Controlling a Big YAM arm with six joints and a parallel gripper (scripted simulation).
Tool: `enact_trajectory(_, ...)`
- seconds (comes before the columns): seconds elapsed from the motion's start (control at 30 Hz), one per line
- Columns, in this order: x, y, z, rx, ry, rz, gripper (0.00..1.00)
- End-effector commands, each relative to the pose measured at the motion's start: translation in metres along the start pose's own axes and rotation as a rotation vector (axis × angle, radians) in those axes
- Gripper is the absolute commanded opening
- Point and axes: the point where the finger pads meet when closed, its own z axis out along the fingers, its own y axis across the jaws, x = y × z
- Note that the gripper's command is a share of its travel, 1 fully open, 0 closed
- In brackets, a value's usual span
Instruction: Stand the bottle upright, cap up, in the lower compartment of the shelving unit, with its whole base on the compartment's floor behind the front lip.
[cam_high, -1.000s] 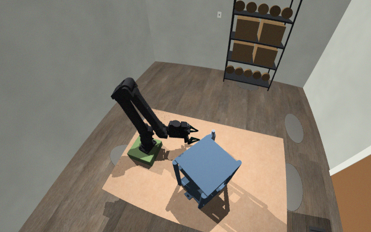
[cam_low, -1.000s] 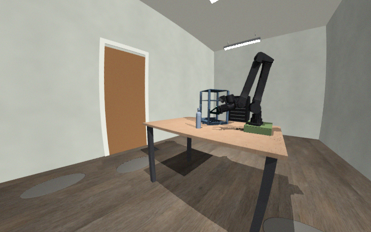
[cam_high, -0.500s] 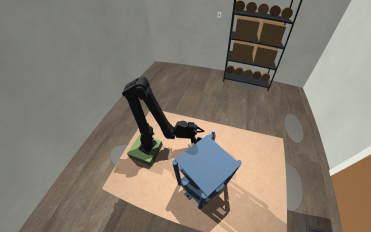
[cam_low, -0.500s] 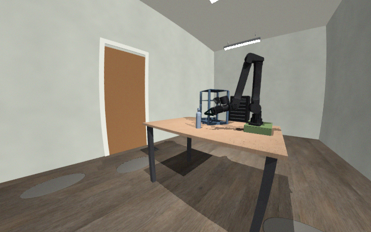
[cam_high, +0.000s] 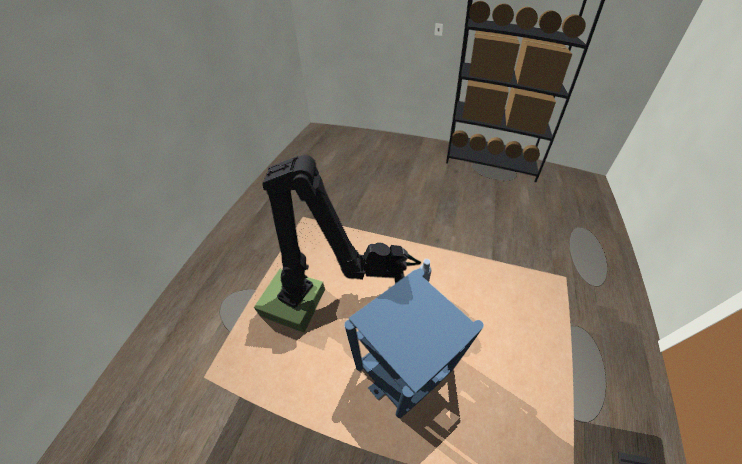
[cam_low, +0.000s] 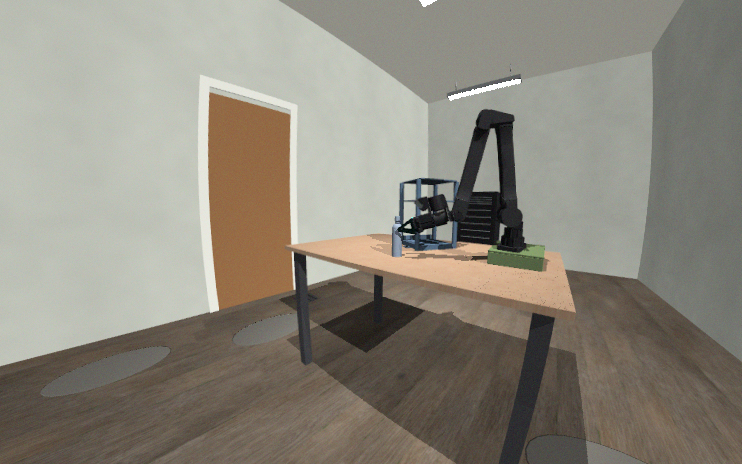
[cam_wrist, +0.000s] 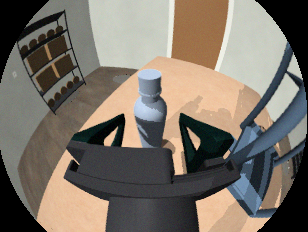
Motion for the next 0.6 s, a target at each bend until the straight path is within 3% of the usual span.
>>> enact_trajectory(0.0, -0.0194, 0.0069, 0.0186, -0.015, -0.055, 0.002, 0.77)
enact_trajectory(0.57, -0.0250, 0.0075, 0.0242, -0.016, -0.063, 0.002, 0.77)
